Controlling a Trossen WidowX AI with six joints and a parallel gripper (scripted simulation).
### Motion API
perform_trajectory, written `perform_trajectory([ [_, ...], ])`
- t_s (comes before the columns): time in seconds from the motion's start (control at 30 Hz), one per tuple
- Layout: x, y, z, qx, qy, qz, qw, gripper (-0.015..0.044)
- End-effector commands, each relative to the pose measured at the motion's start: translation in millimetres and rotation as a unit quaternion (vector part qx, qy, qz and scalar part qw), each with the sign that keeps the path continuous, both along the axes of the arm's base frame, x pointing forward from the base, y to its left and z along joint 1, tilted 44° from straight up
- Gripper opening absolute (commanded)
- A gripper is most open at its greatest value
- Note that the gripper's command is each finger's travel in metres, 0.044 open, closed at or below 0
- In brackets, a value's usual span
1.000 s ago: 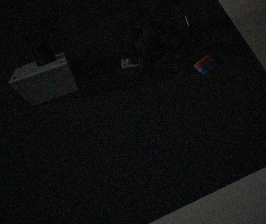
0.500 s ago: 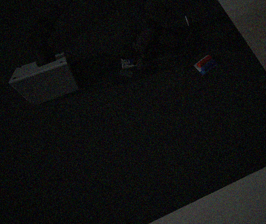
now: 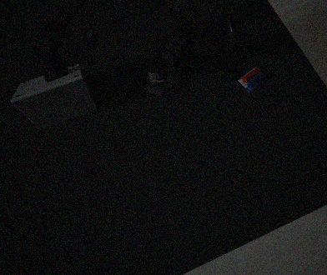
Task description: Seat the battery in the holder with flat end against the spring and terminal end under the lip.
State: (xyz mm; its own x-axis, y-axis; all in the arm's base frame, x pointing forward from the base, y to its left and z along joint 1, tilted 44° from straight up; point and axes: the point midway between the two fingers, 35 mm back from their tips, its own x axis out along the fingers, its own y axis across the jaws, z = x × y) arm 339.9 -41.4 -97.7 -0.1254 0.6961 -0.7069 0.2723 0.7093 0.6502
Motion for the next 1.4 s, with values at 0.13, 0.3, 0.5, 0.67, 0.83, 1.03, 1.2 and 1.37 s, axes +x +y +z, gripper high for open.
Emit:
perform_trajectory([
  [0.13, 4.2, -0.4, 0.0, -0.007, -0.019, -0.012, 1.0, 0.007],
  [0.3, 3.2, 0.7, 0.0, -0.01, -0.025, -0.017, 0.999, 0.007],
  [0.5, 2.0, 1.8, 0.1, -0.013, -0.032, -0.024, 0.999, 0.007],
  [0.67, 1.1, 2.7, 0.1, -0.017, -0.037, -0.03, 0.999, 0.007],
  [0.83, 0.2, 3.4, 0.2, -0.02, -0.043, -0.035, 0.998, 0.007],
  [1.03, -0.9, 4.2, 0.5, -0.024, -0.051, -0.042, 0.998, 0.007],
  [1.2, -1.7, 5.0, 0.5, -0.027, -0.057, -0.048, 0.997, 0.007],
  [1.37, -2.6, 5.7, 0.6, -0.031, -0.063, -0.054, 0.996, 0.007],
])
